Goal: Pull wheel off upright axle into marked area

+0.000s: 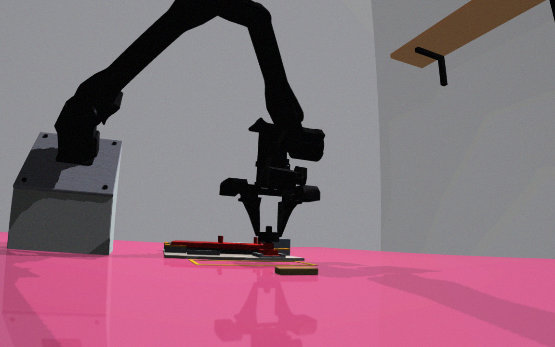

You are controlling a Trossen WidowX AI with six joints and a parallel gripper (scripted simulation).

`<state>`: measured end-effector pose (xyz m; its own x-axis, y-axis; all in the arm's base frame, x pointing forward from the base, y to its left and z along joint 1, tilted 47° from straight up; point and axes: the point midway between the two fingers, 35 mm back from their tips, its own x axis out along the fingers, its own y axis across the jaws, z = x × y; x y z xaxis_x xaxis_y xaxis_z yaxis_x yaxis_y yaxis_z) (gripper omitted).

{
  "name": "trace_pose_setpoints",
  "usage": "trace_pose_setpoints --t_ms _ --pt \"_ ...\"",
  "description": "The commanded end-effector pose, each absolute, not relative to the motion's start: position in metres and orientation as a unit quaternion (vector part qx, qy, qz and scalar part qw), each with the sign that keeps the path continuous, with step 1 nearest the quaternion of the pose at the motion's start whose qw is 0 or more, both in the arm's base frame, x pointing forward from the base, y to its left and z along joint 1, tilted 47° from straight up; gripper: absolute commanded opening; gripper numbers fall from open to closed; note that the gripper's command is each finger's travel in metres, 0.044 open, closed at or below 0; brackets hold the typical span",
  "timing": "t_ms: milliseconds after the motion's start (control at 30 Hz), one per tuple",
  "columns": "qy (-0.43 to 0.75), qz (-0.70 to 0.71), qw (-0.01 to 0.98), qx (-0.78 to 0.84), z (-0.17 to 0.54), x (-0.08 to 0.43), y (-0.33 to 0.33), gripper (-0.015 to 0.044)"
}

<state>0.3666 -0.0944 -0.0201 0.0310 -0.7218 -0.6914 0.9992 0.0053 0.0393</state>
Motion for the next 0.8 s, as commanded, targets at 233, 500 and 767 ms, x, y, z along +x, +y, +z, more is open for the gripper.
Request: trace_pose_setpoints --t_ms 233,500,767 --pt "0.253 -0.647 0.665 0.274 -0.0157 0.3663 -0.0877 0.0000" --pt "0.253 -0.647 0.665 0.274 -0.0140 0.3663 -0.0858 0.0000" --pt "0.253 -0.647 0.665 0.274 -0.0122 0.3662 -0.0838 0.0000"
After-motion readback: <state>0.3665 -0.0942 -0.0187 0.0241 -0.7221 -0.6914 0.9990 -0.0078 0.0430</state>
